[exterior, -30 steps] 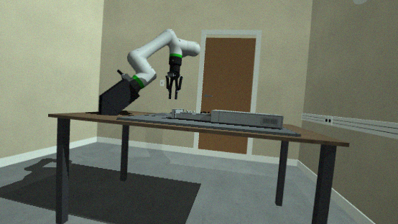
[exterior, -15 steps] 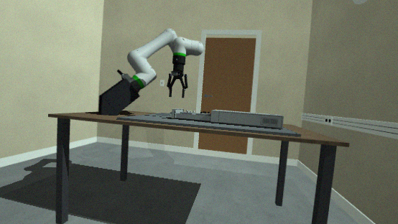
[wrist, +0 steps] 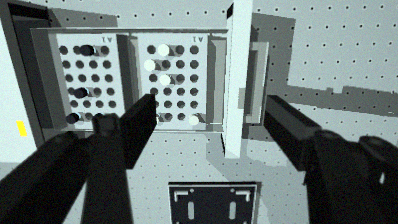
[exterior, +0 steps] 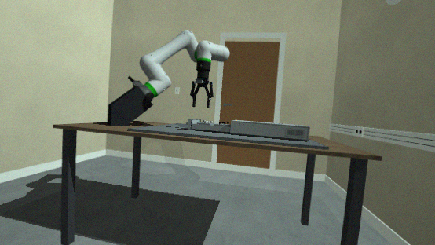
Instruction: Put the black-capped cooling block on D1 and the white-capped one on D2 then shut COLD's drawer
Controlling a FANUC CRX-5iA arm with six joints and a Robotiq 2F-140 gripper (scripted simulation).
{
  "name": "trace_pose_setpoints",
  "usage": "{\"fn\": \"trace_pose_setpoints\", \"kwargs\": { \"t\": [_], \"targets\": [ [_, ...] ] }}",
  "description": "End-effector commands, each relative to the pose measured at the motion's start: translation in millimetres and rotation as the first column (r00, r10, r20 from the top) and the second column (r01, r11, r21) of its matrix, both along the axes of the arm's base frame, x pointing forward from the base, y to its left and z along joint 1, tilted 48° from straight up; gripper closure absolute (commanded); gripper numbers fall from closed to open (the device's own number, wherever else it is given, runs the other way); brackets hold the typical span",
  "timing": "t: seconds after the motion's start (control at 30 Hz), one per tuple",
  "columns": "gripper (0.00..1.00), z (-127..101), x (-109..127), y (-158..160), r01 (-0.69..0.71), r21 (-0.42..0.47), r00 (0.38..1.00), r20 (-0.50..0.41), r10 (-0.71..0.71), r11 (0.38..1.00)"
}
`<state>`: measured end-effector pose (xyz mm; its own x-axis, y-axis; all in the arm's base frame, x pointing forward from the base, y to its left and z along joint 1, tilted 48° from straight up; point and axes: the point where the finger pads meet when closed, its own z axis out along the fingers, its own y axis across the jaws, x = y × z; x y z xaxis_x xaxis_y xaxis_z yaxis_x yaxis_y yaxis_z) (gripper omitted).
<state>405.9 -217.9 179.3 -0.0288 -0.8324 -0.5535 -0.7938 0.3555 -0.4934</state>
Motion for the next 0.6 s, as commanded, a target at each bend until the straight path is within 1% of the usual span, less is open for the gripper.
{"fn": "trace_pose_setpoints", "kwargs": {
  "t": [0.0,0.27,0.33,0.4,0.57],
  "targets": [
    [0.34,5.5,9.0,-4.5,0.001,-0.001,1.000,0.000,-0.001,1.000],
    [0.34,21.0,36.4,-15.9,0.001,-0.001,1.000,0.000,-0.001,1.000],
    [0.34,21.0,36.4,-15.9,0.001,-0.001,1.000,0.000,-0.001,1.000],
    [0.34,24.2,42.0,-18.3,0.001,-0.001,1.000,0.000,-0.001,1.000],
    [0.34,23.4,40.8,-17.7,0.001,-0.001,1.000,0.000,-0.001,1.000]
  ]
}}
